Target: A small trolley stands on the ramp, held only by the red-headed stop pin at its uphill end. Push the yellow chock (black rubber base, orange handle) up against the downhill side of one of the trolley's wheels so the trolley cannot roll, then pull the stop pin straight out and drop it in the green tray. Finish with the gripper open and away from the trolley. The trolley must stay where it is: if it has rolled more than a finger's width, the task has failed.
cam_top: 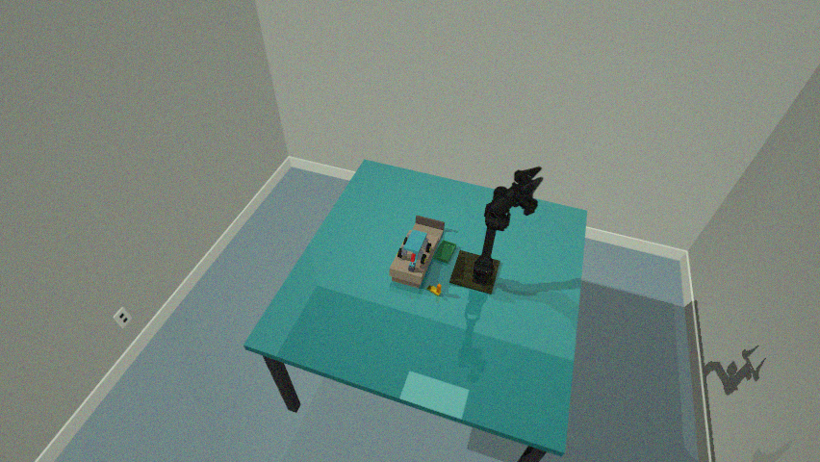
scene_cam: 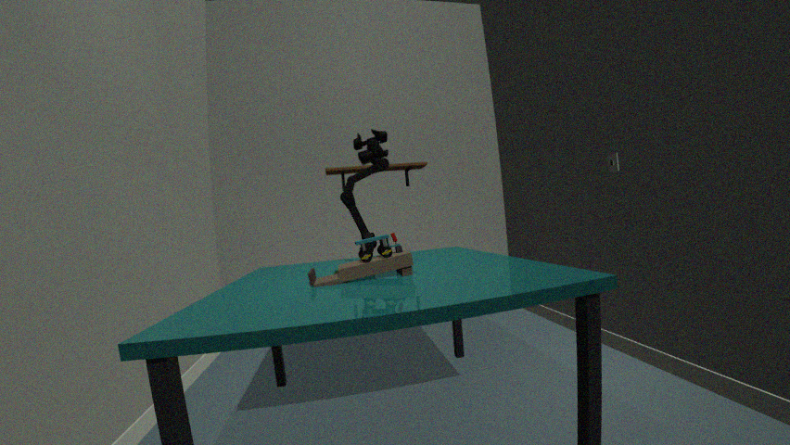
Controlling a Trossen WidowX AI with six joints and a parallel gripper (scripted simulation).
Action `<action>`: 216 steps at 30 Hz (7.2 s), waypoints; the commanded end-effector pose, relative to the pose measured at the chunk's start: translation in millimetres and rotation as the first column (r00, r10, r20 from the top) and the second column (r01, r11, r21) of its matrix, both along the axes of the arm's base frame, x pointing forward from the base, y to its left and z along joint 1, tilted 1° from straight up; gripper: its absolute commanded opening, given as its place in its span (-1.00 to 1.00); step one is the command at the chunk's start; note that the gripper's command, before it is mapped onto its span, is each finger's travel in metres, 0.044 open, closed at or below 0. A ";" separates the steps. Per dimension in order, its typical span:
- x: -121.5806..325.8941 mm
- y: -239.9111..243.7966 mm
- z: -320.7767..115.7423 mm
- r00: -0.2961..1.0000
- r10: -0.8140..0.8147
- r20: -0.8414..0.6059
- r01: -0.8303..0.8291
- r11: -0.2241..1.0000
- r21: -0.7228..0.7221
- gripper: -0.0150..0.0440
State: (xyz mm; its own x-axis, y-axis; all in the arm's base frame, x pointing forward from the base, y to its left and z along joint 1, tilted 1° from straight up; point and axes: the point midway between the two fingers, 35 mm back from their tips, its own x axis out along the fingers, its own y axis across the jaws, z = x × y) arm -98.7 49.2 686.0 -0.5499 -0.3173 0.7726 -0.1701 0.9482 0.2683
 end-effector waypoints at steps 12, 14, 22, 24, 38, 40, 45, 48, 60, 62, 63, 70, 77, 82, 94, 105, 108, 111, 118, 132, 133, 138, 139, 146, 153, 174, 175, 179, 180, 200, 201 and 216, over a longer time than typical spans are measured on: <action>18.2 106.7 -2.9 0.966 0.244 -0.085 -0.246 0.768 -0.591 0.15; 23.7 126.9 -6.7 0.947 0.286 -0.144 -0.305 0.669 -0.678 0.15; 54.8 203.6 -35.3 0.815 0.328 -0.477 -0.552 0.192 -0.811 0.15; 64.8 221.0 -45.7 0.764 0.302 -0.570 -0.615 0.072 -0.786 0.15; 148.4 309.8 -148.8 0.151 -0.174 -0.973 -0.908 -0.414 -0.066 0.15; 161.2 316.7 -167.1 0.033 -0.255 -0.966 -0.907 -0.413 0.078 0.15; 192.8 326.7 -215.3 -0.271 -0.424 -0.864 -0.840 -0.335 0.428 0.15; 210.8 327.7 -245.4 -0.448 -0.489 -0.748 -0.751 -0.248 0.612 0.15; 267.6 295.4 -365.4 -0.930 -0.365 -0.038 -0.106 0.167 0.980 0.15; 273.9 285.0 -384.2 -0.954 -0.287 0.089 0.027 0.215 0.976 0.15; 276.6 279.3 -393.4 -0.958 -0.242 0.150 0.093 0.234 0.968 0.15; 287.3 232.4 -451.7 -0.852 0.127 0.508 0.523 0.261 0.812 0.15; 283.5 176.7 -496.9 -0.533 0.506 0.678 0.817 0.099 0.568 0.15; 272.4 134.7 -519.5 -0.223 0.711 0.666 0.906 -0.100 0.410 0.15; 257.5 97.4 -532.1 0.073 0.817 0.572 0.900 -0.302 0.316 0.15; 258.5 99.6 -563.3 0.073 0.817 0.573 0.899 -0.302 0.316 0.15; 258.1 99.0 -572.6 0.073 0.817 0.572 0.900 -0.302 0.316 0.15; 257.8 98.6 -577.1 0.073 0.817 0.572 0.900 -0.302 0.316 0.15; 258.0 99.0 -582.1 0.073 0.817 0.572 0.900 -0.302 0.316 0.15; 258.2 99.5 -603.7 0.073 0.817 0.572 0.900 -0.302 0.316 0.15; 258.1 99.4 -605.2 0.073 0.817 0.572 0.900 -0.302 0.316 0.15; 258.0 99.3 -607.2 0.073 0.817 0.572 0.900 -0.302 0.316 0.15; 258.0 99.3 -607.2 0.073 0.817 0.572 0.900 -0.302 0.316 0.15; 258.1 99.6 -610.8 0.073 0.817 0.572 0.900 -0.302 0.316 0.15; 258.4 100.1 -622.0 0.073 0.817 0.572 0.900 -0.302 0.316 0.15; 259.2 101.8 -629.3 0.068 0.813 0.579 0.900 -0.300 0.315 -0.41; 259.2 101.8 -629.3 0.068 0.813 0.579 0.900 -0.300 0.315 -0.43; 259.1 101.7 -617.6 0.071 0.815 0.575 0.900 -0.301 0.316 -0.49; 258.3 101.0 -613.4 0.072 0.816 0.574 0.900 -0.301 0.316 -0.49; 252.6 96.2 -551.3 0.073 0.817 0.572 0.900 -0.301 0.316 -0.49; 252.5 96.1 -548.3 0.073 0.817 0.572 0.900 -0.301 0.316 -0.49; 254.4 95.6 -501.1 0.073 0.817 0.572 0.900 -0.301 0.316 -0.49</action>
State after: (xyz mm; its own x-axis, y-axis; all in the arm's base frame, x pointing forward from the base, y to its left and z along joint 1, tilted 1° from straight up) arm 153.5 144.5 173.9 -0.0003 0.0258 -0.9997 0.9556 -0.2944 -0.0079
